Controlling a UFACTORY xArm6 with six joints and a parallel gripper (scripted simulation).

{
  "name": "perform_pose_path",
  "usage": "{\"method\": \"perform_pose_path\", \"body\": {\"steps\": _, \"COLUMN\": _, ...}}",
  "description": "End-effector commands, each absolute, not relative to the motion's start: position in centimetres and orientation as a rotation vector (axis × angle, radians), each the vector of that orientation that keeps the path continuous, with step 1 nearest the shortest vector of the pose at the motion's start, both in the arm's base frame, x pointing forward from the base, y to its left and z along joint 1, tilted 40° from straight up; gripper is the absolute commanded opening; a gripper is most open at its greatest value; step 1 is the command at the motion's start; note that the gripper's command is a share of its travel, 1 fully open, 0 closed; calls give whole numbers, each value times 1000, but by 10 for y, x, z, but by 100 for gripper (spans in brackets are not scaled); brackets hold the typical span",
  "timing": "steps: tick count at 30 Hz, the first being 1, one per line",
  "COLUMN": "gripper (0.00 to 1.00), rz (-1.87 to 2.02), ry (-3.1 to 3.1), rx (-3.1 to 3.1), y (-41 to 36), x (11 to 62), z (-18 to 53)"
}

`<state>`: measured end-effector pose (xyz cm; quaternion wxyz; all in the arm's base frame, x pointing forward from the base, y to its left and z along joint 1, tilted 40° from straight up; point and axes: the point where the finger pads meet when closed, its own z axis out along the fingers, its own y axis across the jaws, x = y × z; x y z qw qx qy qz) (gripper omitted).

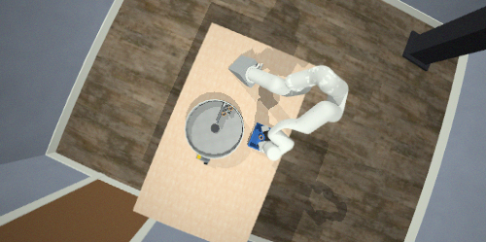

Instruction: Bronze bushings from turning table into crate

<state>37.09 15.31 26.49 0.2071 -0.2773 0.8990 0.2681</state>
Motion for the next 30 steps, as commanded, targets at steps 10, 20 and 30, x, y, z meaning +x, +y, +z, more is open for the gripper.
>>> {"method": "perform_pose_path", "body": {"steps": 10, "gripper": 13, "rz": 789, "ry": 2540, "rx": -649, "y": 149, "x": 374, "z": 262}}
{"method": "perform_pose_path", "body": {"steps": 20, "gripper": 13, "rz": 915, "ry": 2623, "rx": -268, "y": 135, "x": 380, "z": 248}}
{"method": "perform_pose_path", "body": {"steps": 30, "gripper": 13, "rz": 1031, "ry": 2656, "rx": 124, "y": 120, "x": 385, "z": 234}}
